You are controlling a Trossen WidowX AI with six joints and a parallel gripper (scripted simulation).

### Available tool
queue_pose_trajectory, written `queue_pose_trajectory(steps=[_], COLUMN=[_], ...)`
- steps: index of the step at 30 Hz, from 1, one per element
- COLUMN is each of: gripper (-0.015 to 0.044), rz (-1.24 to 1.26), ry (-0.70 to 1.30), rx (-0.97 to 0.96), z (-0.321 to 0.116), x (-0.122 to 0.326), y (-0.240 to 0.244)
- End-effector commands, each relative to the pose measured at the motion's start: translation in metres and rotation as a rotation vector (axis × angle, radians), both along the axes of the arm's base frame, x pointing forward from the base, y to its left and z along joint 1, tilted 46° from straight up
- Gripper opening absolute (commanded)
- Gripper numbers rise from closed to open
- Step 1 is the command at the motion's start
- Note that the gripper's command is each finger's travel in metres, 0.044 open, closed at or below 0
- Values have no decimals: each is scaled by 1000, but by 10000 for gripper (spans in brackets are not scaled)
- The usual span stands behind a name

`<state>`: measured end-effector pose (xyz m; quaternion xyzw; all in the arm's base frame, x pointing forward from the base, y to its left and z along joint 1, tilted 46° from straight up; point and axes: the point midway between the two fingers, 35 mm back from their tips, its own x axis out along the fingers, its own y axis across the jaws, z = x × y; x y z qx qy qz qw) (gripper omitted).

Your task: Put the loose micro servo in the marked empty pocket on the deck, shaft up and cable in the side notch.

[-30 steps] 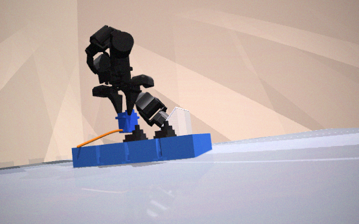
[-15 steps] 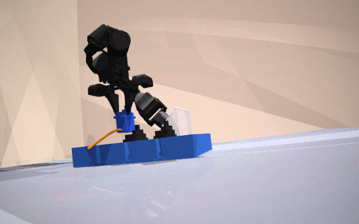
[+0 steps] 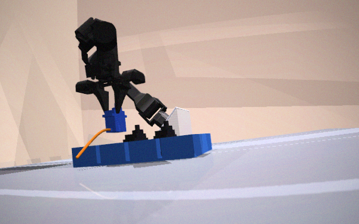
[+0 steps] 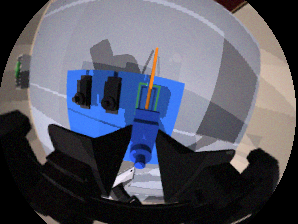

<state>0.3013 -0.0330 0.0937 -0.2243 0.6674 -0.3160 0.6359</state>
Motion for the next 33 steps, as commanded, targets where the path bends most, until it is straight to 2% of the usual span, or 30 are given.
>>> queue_pose_trajectory(steps=[1, 9, 33], gripper=[0, 0, 0], rz=[7, 7, 7], ry=[8, 6, 6], rx=[-4, -4, -5], z=[-1, -1, -14], x=[16, 41, 40], y=[-2, -6, -20])
